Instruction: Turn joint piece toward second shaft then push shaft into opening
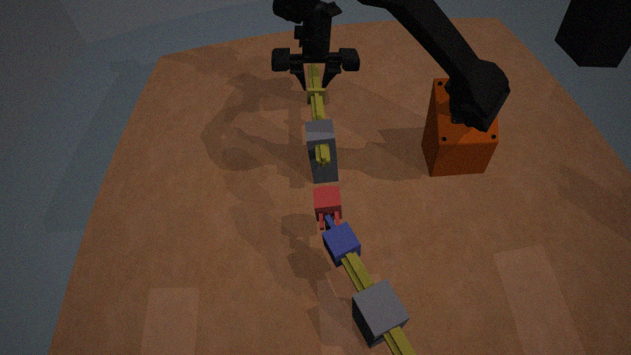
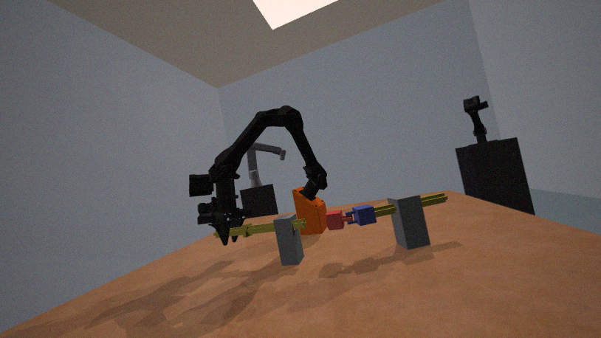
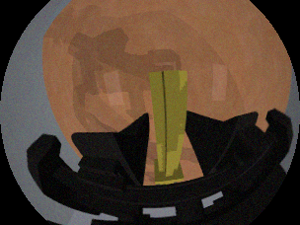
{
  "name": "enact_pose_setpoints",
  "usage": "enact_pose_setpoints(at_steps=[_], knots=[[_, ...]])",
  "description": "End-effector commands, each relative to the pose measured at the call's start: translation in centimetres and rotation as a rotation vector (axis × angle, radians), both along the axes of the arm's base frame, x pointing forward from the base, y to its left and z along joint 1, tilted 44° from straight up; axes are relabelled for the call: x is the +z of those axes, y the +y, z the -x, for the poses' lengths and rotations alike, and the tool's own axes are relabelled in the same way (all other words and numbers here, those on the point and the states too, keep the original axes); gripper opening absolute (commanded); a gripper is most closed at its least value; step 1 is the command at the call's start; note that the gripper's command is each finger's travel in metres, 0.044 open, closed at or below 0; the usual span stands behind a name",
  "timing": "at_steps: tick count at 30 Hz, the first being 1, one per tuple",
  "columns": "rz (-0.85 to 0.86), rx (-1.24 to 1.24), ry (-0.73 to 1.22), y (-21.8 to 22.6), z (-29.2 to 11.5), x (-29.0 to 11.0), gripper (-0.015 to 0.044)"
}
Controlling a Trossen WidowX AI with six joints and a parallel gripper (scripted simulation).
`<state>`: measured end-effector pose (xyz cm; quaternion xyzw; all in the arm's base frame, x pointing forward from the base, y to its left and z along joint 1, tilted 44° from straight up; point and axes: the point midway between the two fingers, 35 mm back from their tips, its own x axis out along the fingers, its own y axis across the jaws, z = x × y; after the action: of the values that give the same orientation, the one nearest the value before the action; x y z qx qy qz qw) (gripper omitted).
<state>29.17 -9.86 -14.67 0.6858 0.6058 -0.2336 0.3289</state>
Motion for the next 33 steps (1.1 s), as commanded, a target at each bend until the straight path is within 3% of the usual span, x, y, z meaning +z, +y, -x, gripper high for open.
enact_pose_setpoints(at_steps=[1, 33], knots=[[-0.004, -0.005, -0.001, 0.04, -0.05, 0.02, 0.0102], [-0.001, -0.002, -0.002, 0.00, -0.05, 0.00, 0.0067]])
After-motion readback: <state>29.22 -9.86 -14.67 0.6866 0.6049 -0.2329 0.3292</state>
